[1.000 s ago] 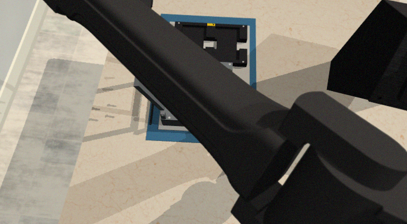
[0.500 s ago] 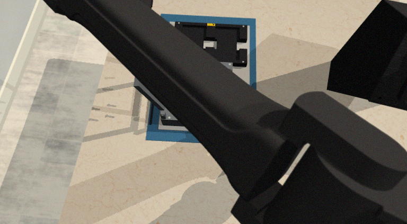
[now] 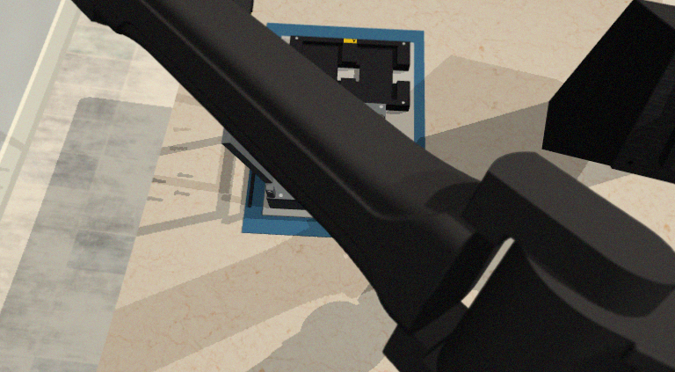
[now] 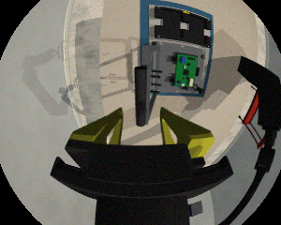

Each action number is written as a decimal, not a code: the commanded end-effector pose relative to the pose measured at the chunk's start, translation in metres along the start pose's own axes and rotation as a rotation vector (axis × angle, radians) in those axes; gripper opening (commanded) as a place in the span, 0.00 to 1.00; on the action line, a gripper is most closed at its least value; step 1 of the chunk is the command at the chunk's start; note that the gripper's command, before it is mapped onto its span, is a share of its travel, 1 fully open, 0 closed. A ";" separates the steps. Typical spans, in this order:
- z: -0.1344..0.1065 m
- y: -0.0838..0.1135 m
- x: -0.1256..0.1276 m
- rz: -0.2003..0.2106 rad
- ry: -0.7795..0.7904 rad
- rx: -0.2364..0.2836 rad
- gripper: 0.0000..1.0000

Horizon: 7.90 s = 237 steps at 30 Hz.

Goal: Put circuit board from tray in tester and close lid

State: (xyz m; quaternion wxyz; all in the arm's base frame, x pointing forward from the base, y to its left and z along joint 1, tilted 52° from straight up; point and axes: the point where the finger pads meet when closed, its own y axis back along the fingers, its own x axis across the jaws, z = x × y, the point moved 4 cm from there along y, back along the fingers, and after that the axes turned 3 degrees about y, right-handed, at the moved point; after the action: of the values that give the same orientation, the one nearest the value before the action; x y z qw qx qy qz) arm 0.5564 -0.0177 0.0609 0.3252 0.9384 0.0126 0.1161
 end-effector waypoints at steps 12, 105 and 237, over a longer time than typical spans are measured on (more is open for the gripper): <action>0.003 0.019 0.014 0.043 0.016 -0.019 0.48; 0.015 -0.022 0.008 0.043 -0.003 -0.015 0.48; 0.015 -0.022 0.008 0.041 0.002 -0.018 0.00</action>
State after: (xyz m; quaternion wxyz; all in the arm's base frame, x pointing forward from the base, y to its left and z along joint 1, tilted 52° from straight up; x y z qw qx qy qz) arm 0.5595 0.0136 0.0362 0.3239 0.9388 0.0124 0.1162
